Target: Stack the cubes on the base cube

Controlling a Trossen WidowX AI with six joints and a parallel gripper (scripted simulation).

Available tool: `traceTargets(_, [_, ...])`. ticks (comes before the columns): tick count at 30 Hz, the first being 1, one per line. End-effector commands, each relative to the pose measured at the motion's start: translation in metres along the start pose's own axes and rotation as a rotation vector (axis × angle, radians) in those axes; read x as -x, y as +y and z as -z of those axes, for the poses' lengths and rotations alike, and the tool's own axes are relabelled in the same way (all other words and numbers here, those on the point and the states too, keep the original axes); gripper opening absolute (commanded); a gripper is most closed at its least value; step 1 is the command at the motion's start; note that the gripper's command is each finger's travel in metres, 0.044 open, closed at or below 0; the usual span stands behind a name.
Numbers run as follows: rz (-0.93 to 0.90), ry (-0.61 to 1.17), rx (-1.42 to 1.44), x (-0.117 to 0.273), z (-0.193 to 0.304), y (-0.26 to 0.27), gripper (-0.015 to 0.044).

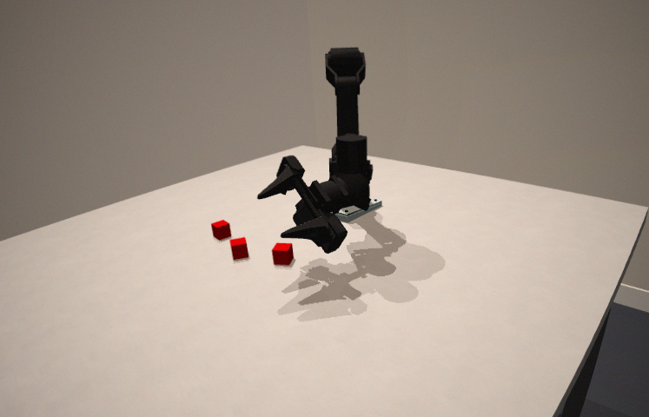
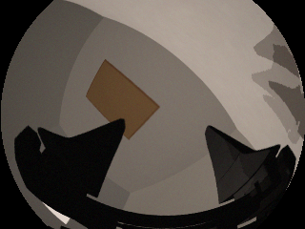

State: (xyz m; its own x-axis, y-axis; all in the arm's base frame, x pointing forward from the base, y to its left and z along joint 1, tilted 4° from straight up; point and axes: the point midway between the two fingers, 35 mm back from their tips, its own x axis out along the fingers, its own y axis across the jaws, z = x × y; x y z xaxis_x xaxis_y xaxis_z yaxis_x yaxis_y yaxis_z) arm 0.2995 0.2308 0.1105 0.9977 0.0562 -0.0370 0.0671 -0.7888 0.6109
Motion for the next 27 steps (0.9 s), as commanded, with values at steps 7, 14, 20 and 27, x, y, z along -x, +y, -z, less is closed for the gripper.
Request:
traceTargets(7, [0.089, -0.081, 0.348, -0.035, -0.007, -0.011, 0.0265])
traceTargets(14, [0.256, -0.176, 0.754, -0.073, -0.024, -0.013, 0.0265])
traceTargets(20, [0.450, -0.236, 1.060, -0.097, -0.042, -0.004, 0.0265])
traceTargets(27, [0.731, -0.262, 1.353, -0.109, -0.065, 0.019, 0.0265])
